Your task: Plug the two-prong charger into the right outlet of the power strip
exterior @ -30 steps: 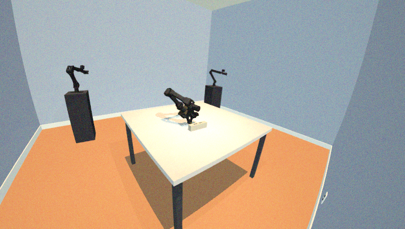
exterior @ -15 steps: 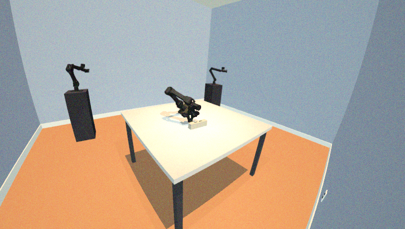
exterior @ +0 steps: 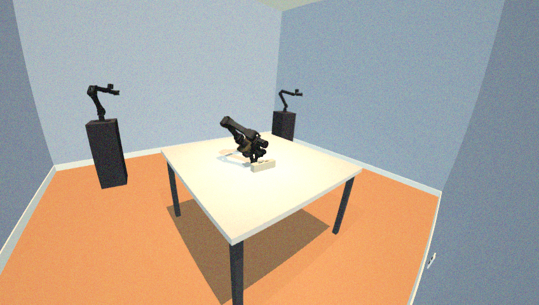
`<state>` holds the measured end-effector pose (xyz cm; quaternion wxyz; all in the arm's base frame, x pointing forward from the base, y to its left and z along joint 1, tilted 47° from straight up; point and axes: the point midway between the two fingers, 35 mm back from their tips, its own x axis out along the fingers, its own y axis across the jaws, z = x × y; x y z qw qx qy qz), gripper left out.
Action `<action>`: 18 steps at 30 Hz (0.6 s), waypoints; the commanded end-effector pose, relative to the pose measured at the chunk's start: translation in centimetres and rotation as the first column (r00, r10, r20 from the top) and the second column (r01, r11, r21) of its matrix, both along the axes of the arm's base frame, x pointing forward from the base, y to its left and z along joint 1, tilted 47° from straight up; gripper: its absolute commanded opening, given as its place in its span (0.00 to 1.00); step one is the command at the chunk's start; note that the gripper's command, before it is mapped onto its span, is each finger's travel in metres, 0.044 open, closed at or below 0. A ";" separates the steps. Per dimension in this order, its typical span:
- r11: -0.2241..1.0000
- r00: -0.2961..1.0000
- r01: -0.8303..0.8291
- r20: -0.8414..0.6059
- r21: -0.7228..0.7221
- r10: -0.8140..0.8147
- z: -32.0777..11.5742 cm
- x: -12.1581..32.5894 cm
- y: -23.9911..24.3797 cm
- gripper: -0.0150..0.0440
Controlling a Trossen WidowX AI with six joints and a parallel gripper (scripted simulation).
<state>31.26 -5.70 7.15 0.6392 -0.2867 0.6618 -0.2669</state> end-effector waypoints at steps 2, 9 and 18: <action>1.000 1.000 -0.009 -0.007 -0.007 0.009 0.2 0.7 -0.2 0.25; 1.000 1.000 -0.014 -0.013 -0.008 0.014 0.3 1.4 -0.4 0.25; 1.000 1.000 -0.014 -0.013 -0.008 0.014 0.3 1.5 -0.4 0.25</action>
